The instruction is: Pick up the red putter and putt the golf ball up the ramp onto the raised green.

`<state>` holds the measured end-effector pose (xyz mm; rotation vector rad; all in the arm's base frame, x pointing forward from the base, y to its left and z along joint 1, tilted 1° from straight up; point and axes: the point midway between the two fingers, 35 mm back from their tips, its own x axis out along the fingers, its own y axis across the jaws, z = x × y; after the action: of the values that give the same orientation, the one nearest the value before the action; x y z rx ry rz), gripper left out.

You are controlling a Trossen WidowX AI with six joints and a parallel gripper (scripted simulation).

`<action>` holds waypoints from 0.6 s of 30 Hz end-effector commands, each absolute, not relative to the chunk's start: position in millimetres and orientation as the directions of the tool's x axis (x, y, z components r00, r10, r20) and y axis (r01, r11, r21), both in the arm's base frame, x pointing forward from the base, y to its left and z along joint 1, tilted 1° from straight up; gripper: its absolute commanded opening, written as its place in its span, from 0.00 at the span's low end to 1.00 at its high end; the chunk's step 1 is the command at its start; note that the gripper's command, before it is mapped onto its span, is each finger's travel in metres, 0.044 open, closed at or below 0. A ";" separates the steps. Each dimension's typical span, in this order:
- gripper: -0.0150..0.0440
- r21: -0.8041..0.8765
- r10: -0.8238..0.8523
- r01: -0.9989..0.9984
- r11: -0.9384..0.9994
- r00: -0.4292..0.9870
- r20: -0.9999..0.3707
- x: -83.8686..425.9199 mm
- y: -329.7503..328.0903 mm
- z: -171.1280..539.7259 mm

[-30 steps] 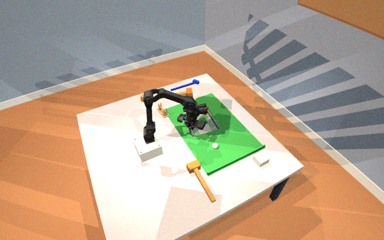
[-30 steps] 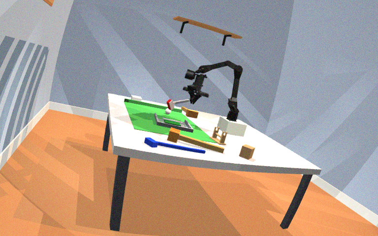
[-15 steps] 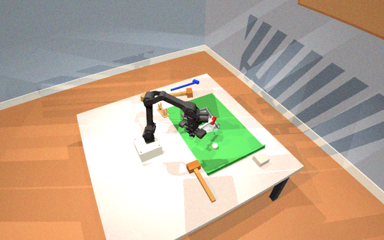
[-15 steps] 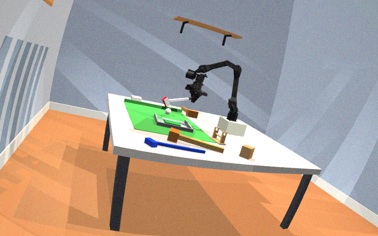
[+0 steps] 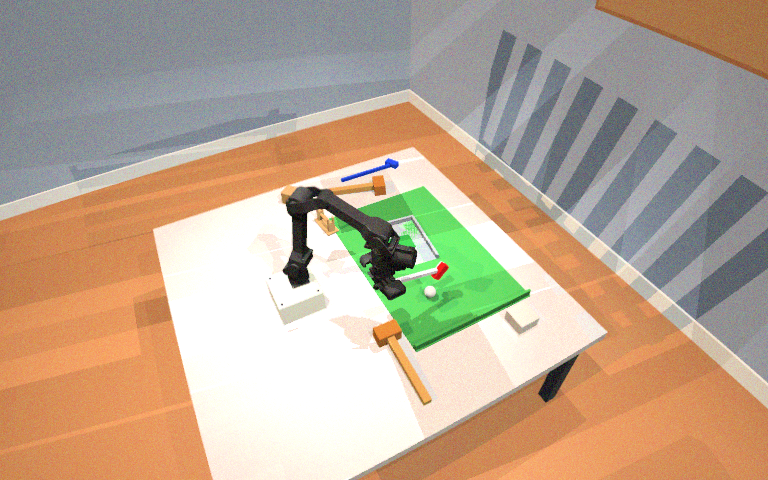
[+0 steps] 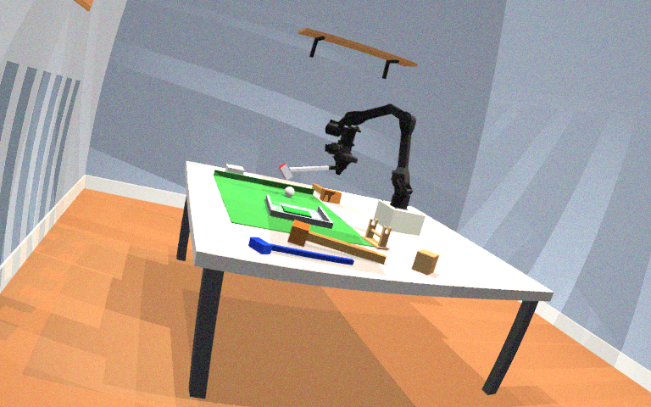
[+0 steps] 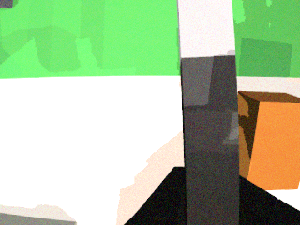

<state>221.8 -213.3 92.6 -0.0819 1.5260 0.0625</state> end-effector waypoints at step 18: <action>0.25 -0.017 -0.019 0.097 0.995 0.021 -1.000 191.2 -248.7 66.5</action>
<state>192.3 -249.5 80.7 0.0534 1.5437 -0.0877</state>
